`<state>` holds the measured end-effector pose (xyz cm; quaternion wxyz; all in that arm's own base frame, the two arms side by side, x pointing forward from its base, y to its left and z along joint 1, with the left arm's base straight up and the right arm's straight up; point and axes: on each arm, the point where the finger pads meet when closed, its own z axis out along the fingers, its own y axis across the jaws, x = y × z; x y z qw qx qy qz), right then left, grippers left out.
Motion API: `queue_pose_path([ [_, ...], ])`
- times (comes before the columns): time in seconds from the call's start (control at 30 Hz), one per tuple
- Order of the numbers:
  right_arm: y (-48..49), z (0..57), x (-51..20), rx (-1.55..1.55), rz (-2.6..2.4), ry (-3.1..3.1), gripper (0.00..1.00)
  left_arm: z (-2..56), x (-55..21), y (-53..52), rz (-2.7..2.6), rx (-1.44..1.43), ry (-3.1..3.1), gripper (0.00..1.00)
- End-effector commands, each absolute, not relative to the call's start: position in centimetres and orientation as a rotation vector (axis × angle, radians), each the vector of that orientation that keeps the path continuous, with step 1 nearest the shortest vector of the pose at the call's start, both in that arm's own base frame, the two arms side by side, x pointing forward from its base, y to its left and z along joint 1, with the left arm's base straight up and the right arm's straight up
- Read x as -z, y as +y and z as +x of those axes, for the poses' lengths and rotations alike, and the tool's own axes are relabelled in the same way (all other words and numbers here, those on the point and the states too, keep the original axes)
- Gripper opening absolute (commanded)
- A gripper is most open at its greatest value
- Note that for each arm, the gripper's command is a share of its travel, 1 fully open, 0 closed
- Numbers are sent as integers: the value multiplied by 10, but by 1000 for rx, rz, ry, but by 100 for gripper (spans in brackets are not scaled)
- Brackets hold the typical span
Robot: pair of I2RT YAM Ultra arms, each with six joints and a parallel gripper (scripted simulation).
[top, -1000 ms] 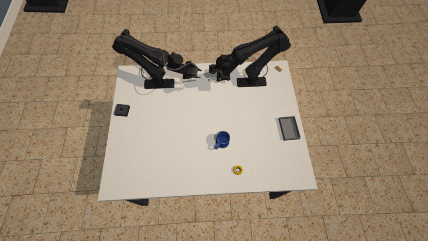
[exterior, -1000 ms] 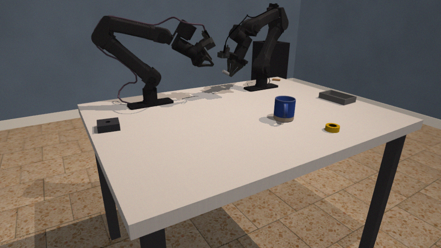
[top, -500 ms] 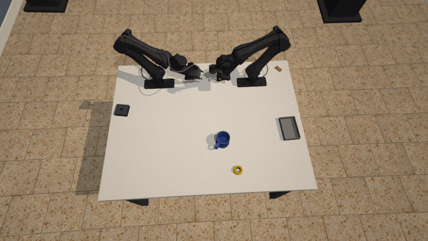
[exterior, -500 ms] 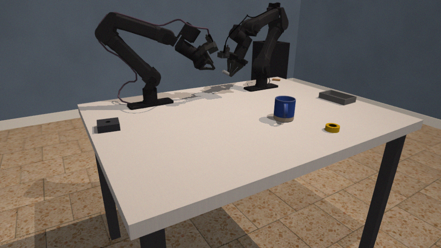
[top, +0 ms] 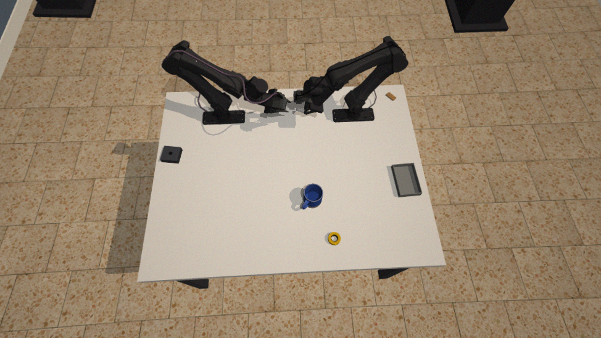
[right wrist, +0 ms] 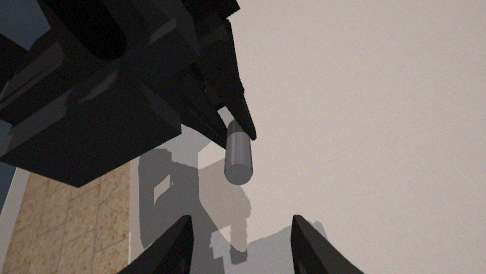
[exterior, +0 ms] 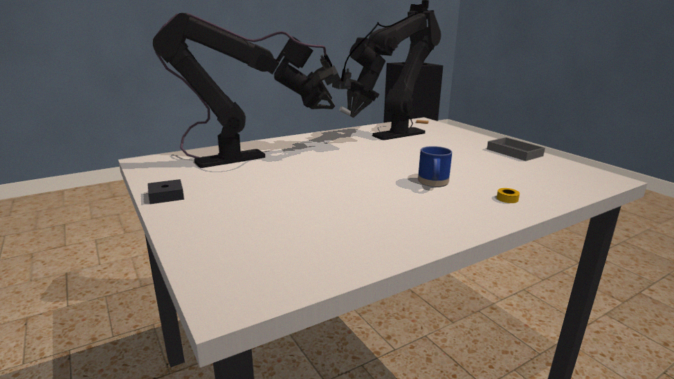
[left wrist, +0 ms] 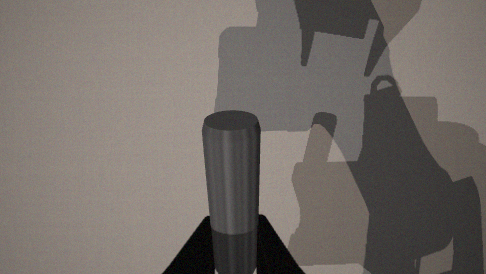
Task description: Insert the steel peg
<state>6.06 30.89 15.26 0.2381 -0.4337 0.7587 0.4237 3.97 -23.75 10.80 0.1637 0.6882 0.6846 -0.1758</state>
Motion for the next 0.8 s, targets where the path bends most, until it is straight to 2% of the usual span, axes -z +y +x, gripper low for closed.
queue_pose_path([
  [0.0,318,62,-156,-1182,-1164,2030,43,44,-117,-247,1927,524,1914,0],
  [0.77,338,59,-141,-1184,-1162,2029,43,44,-117,-247,1927,524,1914,0],
])
